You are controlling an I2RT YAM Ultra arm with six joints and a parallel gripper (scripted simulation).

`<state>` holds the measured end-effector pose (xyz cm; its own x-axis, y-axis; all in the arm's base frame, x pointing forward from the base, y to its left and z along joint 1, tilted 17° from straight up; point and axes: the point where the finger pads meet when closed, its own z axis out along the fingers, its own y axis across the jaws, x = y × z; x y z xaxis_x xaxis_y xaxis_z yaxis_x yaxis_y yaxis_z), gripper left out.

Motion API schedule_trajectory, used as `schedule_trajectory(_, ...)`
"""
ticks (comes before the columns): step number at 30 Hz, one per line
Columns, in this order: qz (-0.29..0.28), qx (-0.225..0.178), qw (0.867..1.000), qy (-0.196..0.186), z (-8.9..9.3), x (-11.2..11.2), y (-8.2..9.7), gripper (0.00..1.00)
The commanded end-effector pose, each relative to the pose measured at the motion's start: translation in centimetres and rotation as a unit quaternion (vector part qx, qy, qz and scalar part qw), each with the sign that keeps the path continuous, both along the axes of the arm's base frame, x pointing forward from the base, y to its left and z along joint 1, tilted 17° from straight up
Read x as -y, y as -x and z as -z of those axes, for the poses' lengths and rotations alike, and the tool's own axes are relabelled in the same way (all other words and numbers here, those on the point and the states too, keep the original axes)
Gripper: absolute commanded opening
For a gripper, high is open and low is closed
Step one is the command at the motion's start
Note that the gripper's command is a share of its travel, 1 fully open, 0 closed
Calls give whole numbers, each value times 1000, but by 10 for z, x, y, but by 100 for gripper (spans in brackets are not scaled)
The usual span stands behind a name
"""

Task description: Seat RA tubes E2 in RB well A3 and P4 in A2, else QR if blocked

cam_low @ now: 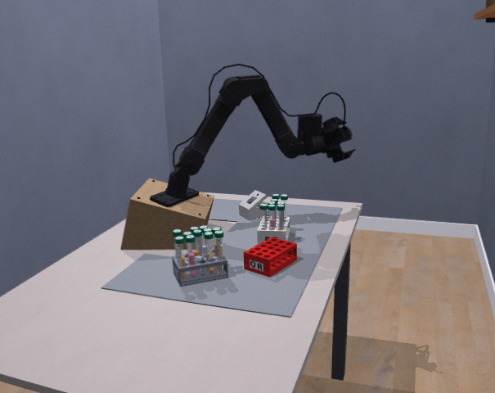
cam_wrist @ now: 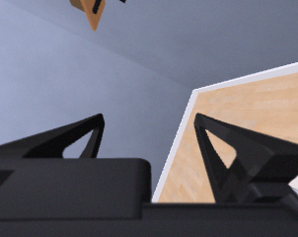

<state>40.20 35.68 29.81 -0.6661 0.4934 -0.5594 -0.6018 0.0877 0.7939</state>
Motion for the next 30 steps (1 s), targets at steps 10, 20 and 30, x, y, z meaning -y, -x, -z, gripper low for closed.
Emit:
schedule_trajectory(10,0,7,1000,-4,-7,1,1,100)
schedule_trajectory(20,41,5,999,22,-5,18,-10,30)
schedule_trajectory(30,96,5,993,62,-10,50,-39,30)
